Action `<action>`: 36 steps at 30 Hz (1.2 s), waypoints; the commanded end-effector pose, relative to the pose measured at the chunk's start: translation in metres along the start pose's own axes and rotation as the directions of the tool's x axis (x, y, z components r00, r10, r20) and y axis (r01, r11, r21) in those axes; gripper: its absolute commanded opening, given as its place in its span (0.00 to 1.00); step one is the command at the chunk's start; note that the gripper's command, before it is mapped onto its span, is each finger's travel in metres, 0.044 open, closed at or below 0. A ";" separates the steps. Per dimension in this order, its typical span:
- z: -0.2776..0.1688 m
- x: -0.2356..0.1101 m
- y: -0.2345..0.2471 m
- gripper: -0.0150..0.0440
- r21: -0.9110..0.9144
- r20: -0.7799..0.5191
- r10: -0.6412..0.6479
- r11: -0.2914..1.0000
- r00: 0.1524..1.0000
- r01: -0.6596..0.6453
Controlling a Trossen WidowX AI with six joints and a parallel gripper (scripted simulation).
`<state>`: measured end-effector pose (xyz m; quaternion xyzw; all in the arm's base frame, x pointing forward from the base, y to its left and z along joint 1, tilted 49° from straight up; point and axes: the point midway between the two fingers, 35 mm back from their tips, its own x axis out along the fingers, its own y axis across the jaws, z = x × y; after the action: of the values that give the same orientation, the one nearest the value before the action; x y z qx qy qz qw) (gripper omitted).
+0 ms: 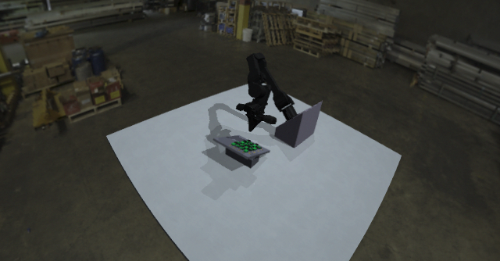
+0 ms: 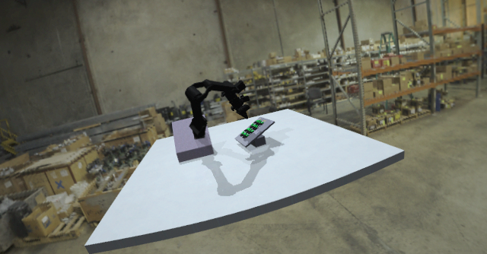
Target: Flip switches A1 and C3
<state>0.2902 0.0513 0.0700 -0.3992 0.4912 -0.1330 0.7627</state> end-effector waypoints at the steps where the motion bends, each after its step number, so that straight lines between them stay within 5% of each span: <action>1: -0.027 0.003 -0.008 0.25 -0.013 -0.007 -0.004 1.000 1.000 0.004; 12: -0.026 0.038 -0.008 0.25 -0.013 -0.032 -0.006 1.000 0.999 0.005; 36: -0.026 0.054 -0.009 0.25 -0.012 -0.032 -0.007 1.000 0.999 0.006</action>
<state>0.2963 0.0048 0.0425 -0.4015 0.4980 -0.1417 0.7554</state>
